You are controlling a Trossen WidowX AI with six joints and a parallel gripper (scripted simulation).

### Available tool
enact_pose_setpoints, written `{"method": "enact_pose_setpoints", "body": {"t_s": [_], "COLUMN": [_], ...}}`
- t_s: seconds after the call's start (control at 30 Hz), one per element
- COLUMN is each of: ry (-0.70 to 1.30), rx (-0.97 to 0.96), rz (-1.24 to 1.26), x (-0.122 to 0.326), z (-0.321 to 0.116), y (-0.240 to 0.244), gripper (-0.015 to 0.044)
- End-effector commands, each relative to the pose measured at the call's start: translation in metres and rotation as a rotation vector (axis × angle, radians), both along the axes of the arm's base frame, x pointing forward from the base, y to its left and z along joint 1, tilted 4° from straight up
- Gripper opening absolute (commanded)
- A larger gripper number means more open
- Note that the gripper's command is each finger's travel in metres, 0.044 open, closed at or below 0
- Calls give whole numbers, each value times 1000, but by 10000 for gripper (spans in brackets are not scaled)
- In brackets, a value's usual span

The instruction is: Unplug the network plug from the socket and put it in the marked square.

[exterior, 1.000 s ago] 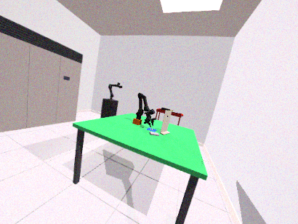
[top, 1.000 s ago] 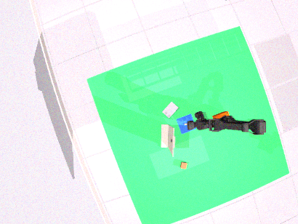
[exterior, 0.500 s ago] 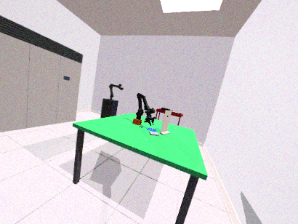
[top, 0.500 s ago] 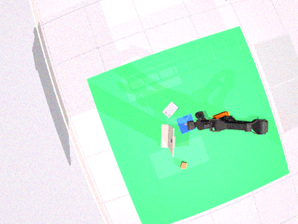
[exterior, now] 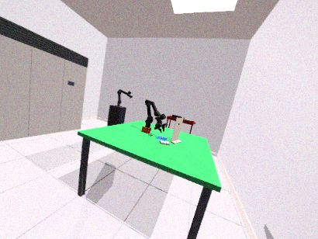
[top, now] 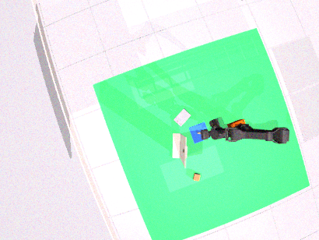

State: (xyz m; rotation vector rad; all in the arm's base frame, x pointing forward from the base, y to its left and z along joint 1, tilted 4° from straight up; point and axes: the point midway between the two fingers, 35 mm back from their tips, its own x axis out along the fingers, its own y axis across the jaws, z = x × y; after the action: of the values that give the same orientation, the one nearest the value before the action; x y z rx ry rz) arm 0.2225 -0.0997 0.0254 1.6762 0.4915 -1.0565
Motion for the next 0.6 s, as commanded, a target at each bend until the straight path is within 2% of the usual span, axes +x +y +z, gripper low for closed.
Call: {"method": "enact_pose_setpoints", "body": {"t_s": [0.0, 0.57], "ry": [-9, -8], "rx": [-3, -3], "rz": [7, 6], "x": [2, -2], "z": [8, 31], "y": [-1, -1], "gripper": [156, 156]}}
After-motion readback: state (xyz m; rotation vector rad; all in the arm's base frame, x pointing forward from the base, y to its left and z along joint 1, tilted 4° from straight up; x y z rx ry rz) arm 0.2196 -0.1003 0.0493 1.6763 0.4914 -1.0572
